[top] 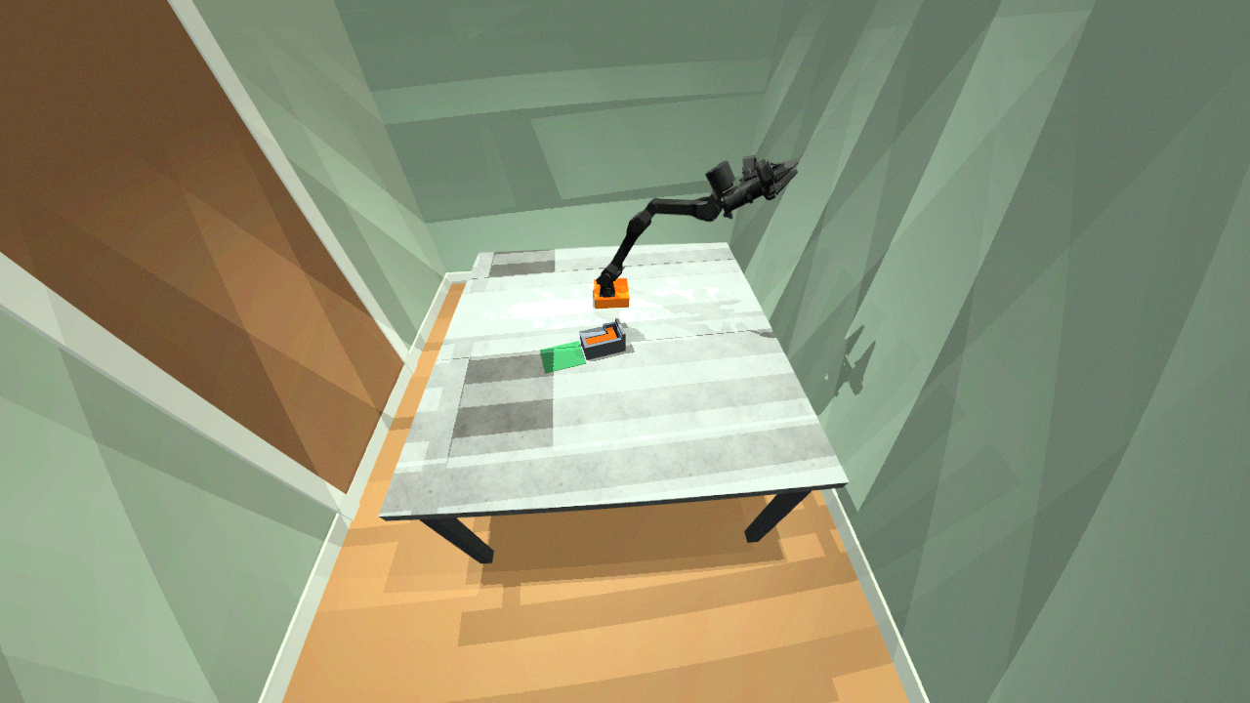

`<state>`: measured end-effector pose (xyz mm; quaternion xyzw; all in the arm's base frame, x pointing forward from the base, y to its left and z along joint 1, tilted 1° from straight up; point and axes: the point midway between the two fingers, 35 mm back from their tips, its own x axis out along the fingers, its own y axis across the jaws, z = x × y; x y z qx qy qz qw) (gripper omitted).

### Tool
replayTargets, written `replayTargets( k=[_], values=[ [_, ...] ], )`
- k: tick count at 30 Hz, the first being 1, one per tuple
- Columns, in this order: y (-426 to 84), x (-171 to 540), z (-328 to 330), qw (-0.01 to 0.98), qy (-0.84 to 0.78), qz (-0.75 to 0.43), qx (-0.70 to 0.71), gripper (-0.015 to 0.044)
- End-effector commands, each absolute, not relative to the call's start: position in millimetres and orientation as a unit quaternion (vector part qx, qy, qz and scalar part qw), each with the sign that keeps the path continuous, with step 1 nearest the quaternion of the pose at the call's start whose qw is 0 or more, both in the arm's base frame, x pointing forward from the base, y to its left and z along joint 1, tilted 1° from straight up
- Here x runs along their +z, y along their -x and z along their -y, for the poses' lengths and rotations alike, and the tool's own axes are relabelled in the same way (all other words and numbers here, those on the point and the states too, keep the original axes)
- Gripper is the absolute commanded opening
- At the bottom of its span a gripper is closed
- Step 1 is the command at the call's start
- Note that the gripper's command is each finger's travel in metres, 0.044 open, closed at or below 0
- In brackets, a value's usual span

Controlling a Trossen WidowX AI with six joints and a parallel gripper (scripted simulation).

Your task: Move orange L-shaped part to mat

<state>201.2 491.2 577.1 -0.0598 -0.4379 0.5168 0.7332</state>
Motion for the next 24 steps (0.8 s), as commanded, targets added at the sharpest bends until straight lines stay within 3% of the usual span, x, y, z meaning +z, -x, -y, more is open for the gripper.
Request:
replayTargets(
  k=[1,9,17,24],
  values=[
    [-206,574,-491,0.737,0.064,0.429,0.518,0.0374],
    [-308,483,-460,0.822,0.143,0.217,0.507,0.0180],
    [-379,378,-385,0.872,0.185,-0.017,0.453,0.0180],
    [-400,291,-295,0.880,0.193,-0.214,0.378,0.0180]
  ],
)
